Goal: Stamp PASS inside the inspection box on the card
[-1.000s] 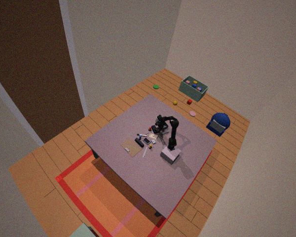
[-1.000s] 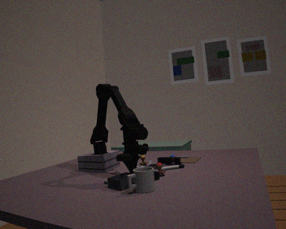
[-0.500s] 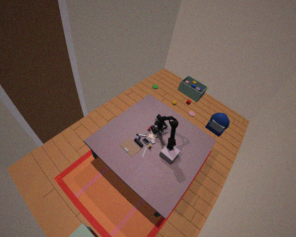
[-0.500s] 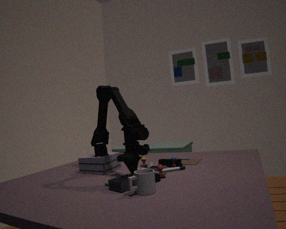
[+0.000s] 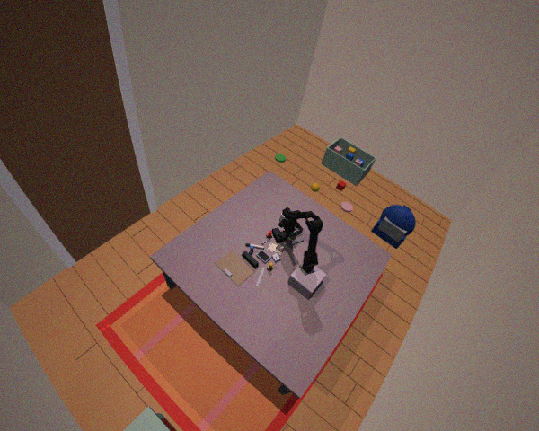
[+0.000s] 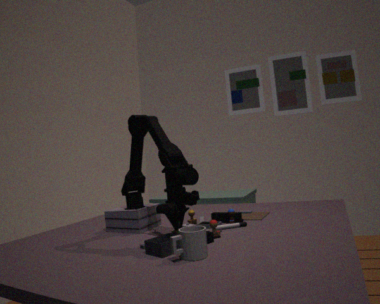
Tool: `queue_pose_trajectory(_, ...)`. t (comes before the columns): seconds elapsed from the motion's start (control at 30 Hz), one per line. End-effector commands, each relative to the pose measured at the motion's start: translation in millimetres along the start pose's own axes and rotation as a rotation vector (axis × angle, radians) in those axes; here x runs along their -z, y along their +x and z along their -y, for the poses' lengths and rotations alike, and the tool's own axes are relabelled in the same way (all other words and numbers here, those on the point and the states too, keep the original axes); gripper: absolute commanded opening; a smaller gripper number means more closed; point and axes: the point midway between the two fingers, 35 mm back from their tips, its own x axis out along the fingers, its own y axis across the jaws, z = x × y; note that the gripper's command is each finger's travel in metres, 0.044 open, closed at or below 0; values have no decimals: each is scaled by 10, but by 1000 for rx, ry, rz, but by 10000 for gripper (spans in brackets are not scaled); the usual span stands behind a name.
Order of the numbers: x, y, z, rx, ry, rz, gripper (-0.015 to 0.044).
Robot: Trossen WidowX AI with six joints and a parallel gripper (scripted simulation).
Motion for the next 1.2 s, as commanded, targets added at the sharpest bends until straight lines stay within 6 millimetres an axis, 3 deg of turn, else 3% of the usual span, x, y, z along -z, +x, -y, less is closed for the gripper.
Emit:
queue_pose_trajectory(0.0,-7,-27,9,5,6,1,0)
queue_pose_trajectory(1.17,-18,-198,7,17,6,-3,0)
